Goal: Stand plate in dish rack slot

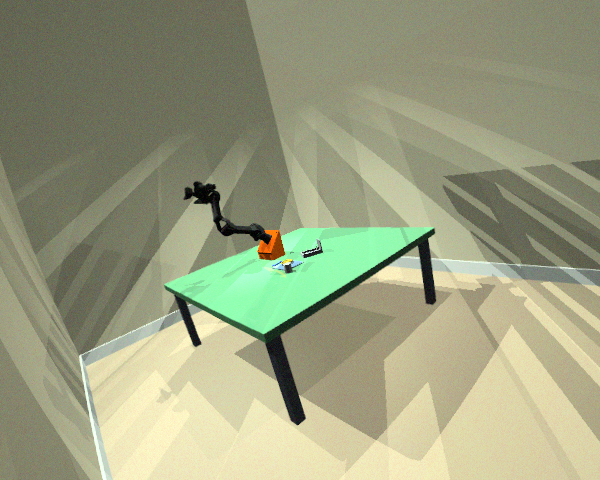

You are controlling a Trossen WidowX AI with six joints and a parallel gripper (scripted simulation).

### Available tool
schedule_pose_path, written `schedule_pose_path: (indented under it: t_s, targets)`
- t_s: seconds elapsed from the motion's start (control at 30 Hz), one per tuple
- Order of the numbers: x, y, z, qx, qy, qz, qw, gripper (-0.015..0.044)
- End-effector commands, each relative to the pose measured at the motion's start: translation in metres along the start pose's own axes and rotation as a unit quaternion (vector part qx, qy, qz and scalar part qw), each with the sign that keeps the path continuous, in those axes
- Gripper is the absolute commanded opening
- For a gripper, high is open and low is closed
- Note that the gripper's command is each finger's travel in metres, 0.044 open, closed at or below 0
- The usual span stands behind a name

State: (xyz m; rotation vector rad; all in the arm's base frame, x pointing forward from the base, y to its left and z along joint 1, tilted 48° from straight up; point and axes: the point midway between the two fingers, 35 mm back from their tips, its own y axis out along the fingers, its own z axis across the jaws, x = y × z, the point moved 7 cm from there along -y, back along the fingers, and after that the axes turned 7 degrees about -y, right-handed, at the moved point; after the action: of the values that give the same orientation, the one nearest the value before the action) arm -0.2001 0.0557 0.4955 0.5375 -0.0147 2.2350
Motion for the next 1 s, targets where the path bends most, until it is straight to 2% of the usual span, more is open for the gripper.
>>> schedule_pose_path:
  t_s: [0.0, 0.5, 0.97]
  targets:
    - [0.001, 0.000, 0.000, 0.000, 0.000, -0.003, 1.000, 0.0400]
    - [0.064, -0.055, -0.044, -0.053, 0.001, -0.224, 0.973, 0.0400]
    - [0.101, -0.140, -0.085, -0.141, -0.002, -0.427, 0.893, 0.0400]
